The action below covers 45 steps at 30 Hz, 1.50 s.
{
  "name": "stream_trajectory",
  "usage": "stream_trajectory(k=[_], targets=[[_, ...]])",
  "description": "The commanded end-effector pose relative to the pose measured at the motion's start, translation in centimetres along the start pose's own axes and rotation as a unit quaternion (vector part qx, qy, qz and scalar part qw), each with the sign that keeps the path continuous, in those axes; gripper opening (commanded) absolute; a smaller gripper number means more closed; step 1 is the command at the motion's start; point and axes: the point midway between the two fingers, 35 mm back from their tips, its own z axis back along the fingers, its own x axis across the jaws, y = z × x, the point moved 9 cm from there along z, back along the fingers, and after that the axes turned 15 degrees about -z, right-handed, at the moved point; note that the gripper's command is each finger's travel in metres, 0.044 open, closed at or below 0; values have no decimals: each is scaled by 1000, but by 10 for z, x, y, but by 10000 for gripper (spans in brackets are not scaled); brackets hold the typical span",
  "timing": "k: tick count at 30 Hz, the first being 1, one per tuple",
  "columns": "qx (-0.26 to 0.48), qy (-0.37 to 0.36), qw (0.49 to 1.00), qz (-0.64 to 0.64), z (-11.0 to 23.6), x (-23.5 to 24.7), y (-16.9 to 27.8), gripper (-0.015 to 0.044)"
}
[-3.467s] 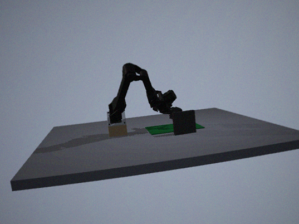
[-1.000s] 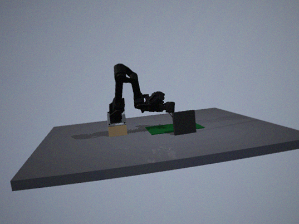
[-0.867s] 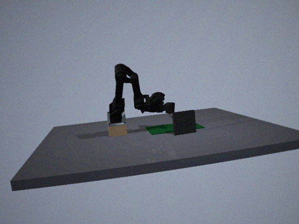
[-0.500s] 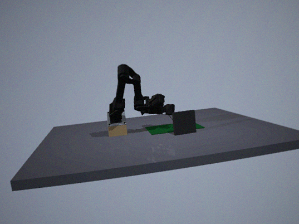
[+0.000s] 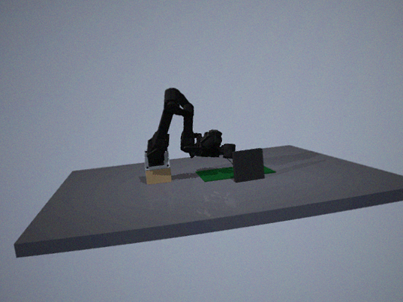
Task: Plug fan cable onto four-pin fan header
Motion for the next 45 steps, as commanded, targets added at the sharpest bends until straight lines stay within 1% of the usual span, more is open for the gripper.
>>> stream_trajectory(k=[1,45], targets=[[-3,-3,1000,2,-1,0,4,0],[-2,-3,1000,2,-9,-12,44,0]])
